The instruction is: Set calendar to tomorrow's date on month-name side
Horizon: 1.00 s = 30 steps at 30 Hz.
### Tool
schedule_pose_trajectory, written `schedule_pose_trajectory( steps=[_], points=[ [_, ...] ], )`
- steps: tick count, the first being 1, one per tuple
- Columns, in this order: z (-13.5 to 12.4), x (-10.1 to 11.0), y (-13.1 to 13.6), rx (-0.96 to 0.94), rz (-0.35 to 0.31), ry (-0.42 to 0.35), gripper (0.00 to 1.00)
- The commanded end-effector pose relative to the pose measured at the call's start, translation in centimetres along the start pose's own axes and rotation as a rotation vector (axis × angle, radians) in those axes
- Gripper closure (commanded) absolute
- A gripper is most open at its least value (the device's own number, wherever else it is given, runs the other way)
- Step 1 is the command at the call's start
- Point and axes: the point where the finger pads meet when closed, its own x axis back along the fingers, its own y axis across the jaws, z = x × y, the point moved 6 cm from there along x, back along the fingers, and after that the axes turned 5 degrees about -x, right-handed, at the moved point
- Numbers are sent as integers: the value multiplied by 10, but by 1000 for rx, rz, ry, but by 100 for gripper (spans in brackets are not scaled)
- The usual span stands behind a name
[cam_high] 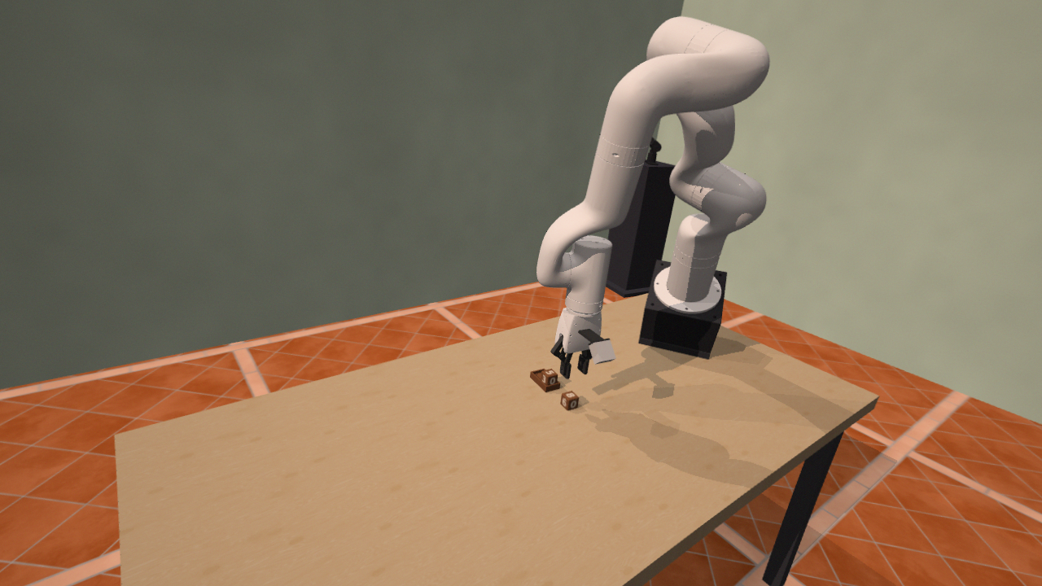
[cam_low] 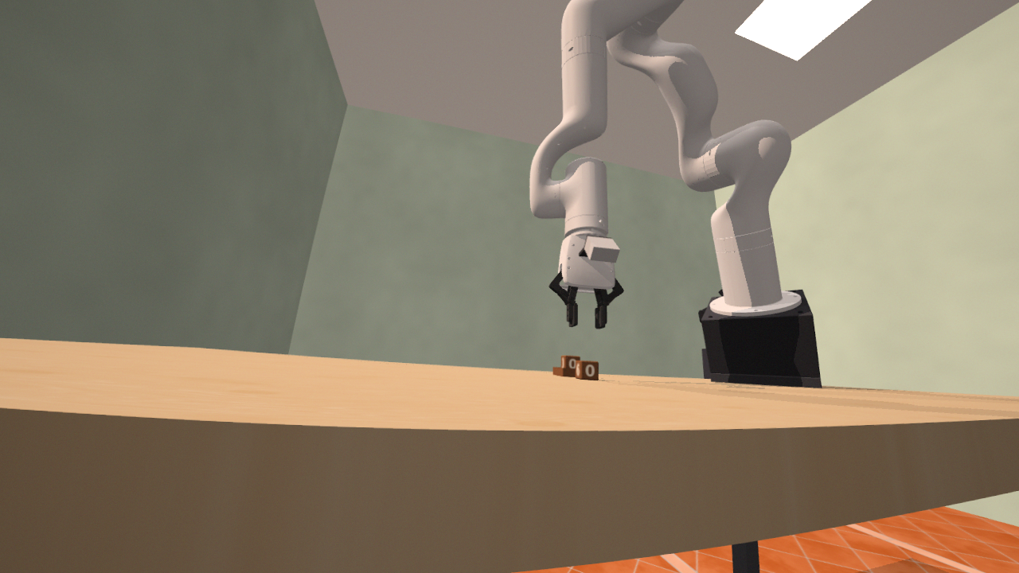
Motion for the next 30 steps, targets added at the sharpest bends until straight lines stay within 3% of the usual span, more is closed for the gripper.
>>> schedule_pose_trajectory(
  steps=[1, 30],
  points=[
    [0, 0, 0, 0, -3, 0, 51],
    [0, -4, 0, 0, -3, 0, 51]
  ],
)
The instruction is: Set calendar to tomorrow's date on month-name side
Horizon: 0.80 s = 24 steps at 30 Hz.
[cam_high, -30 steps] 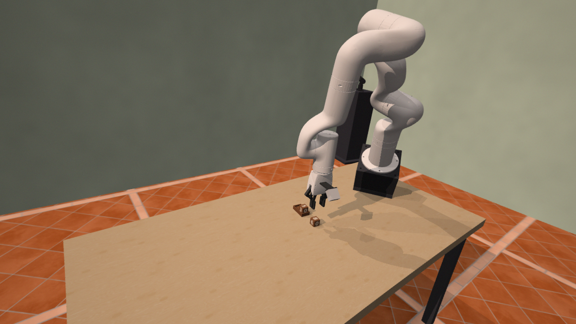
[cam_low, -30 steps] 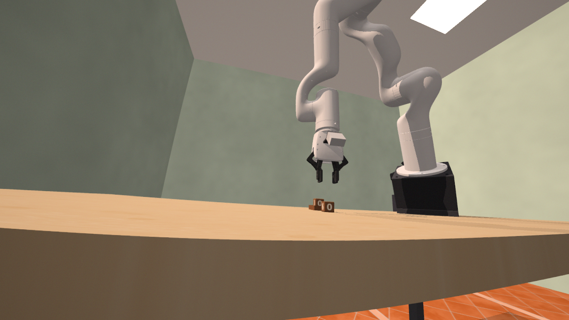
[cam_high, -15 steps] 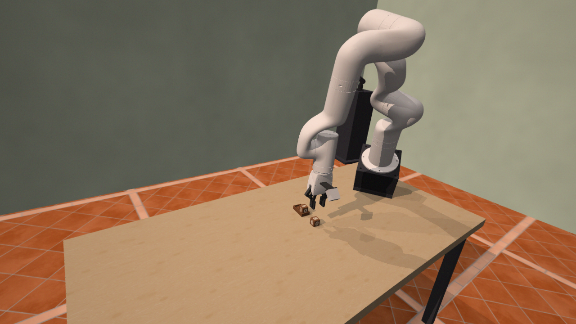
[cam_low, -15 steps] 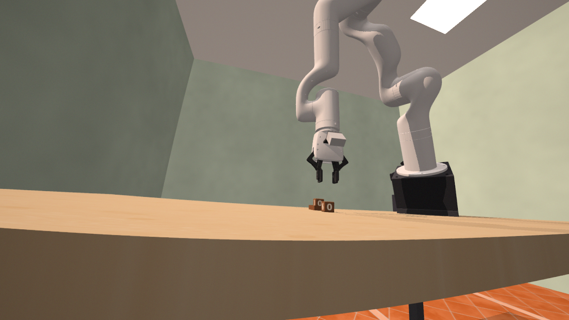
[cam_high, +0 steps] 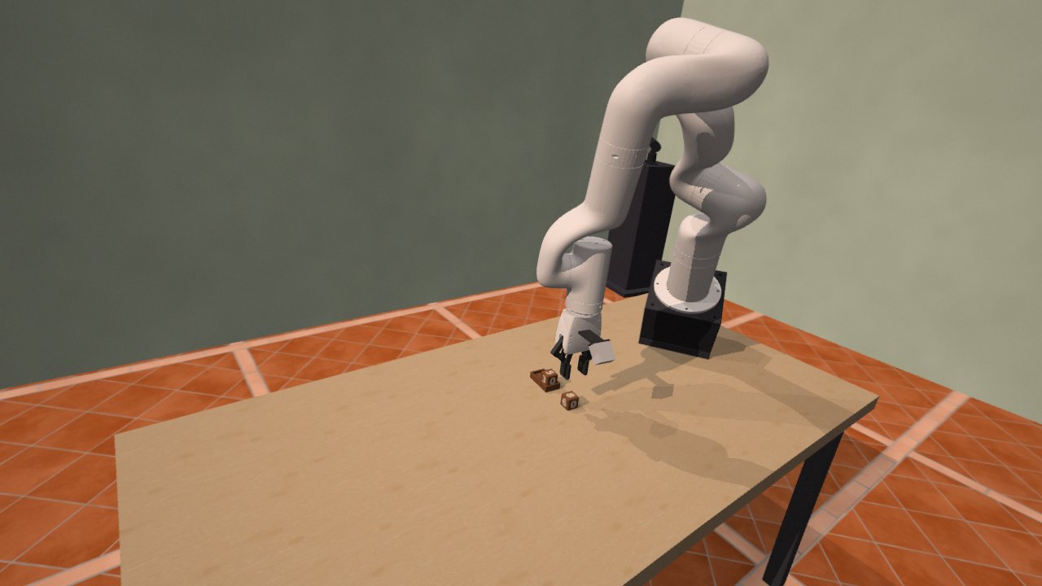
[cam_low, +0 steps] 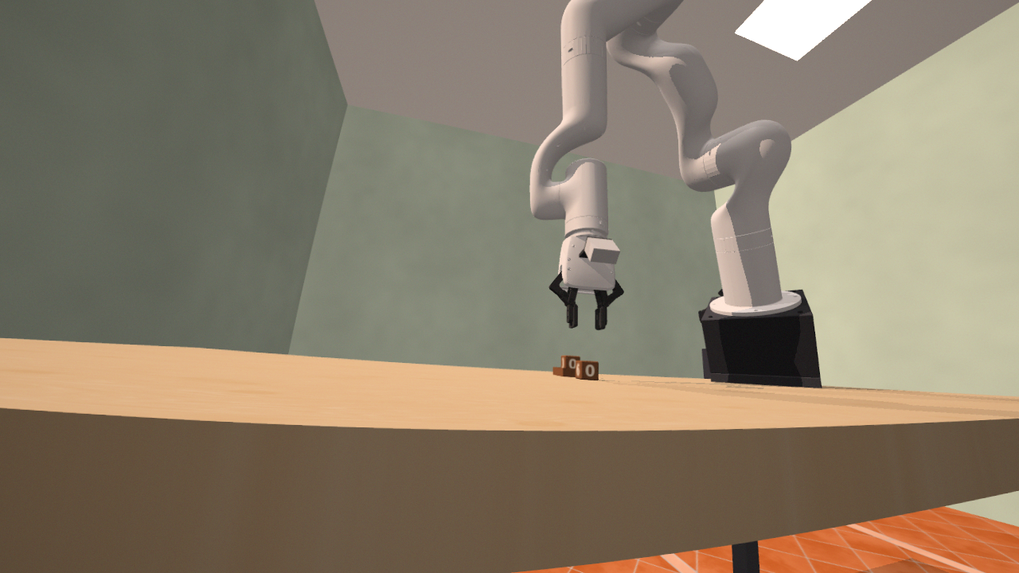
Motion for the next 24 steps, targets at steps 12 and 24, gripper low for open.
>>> schedule_pose_trajectory(
  steps=[12, 24],
  points=[
    [0, -14, 0, 0, -2, 0, 51],
    [0, -30, 0, 0, -2, 0, 51]
  ],
)
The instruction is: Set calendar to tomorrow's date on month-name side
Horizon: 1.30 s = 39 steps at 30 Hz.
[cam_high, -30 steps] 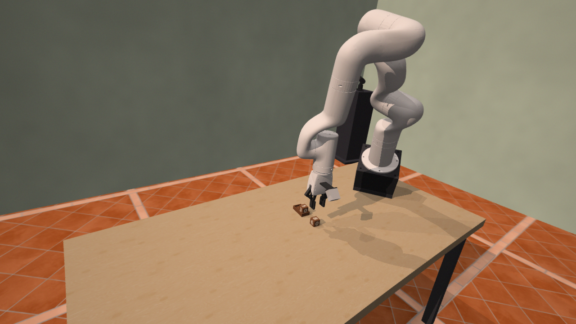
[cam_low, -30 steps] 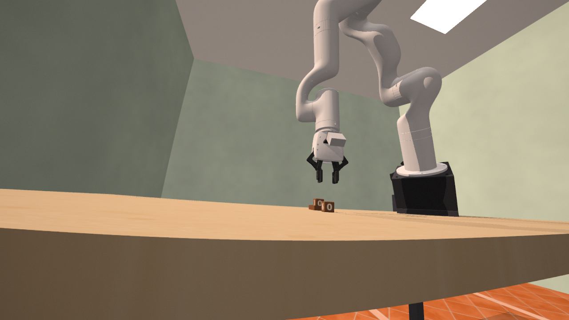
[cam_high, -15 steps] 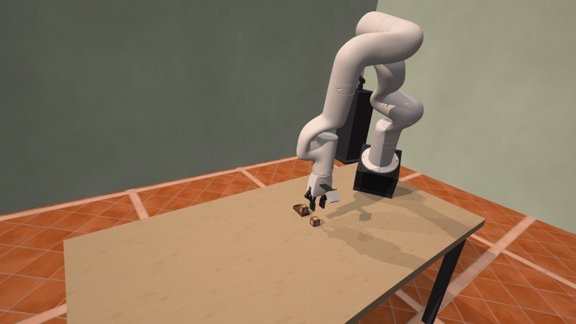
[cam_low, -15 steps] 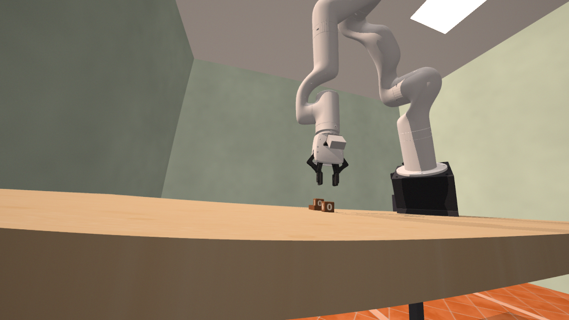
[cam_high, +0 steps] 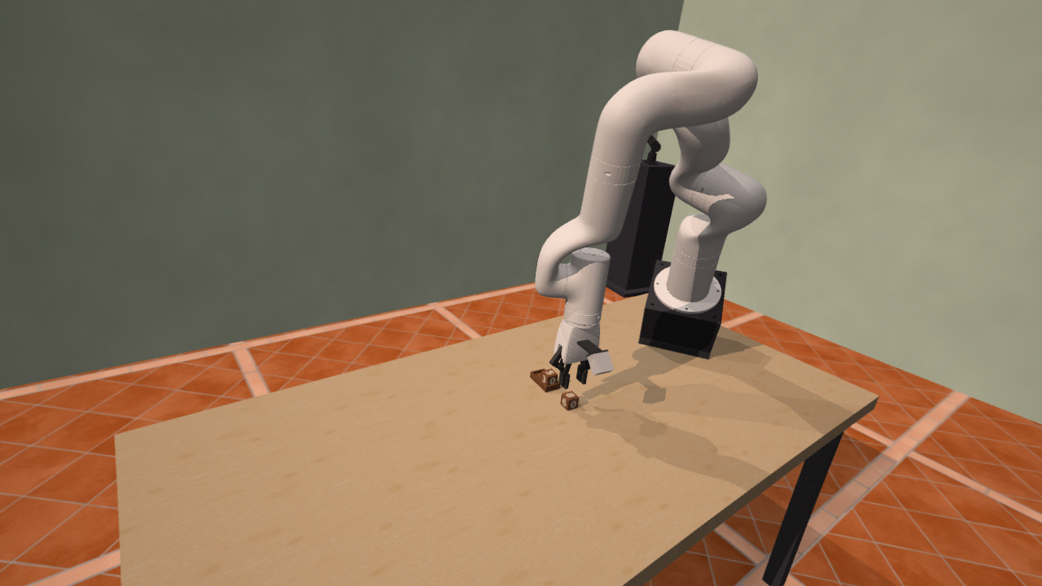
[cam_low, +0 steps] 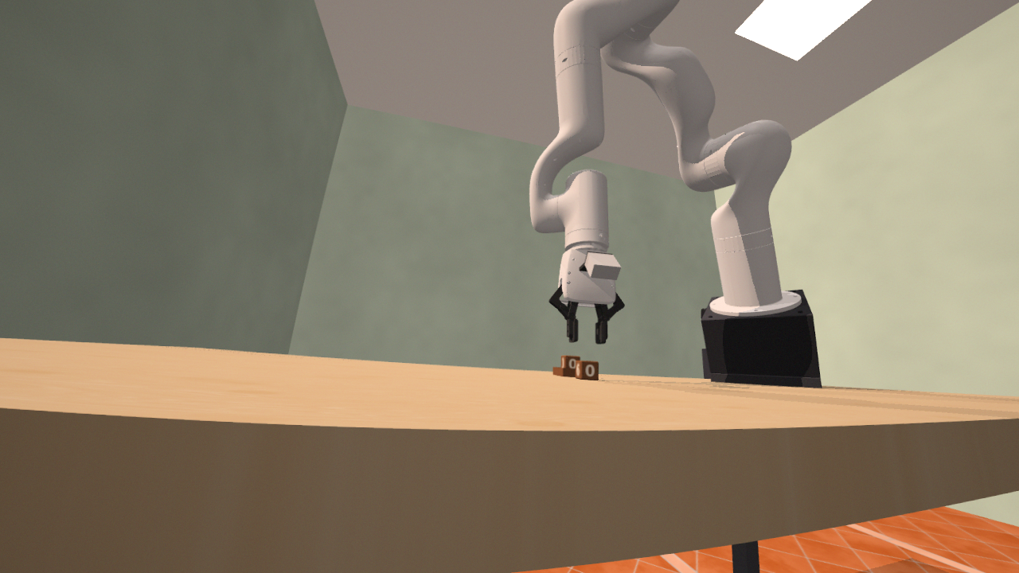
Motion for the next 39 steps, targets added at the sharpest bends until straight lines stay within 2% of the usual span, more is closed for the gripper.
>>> schedule_pose_trajectory(
  steps=[1, 15, 39],
  points=[
    [0, -6, 0, 0, -3, 0, 51],
    [0, -23, 0, 0, -3, 0, 51],
    [0, -25, 0, 0, -3, 0, 51]
  ],
)
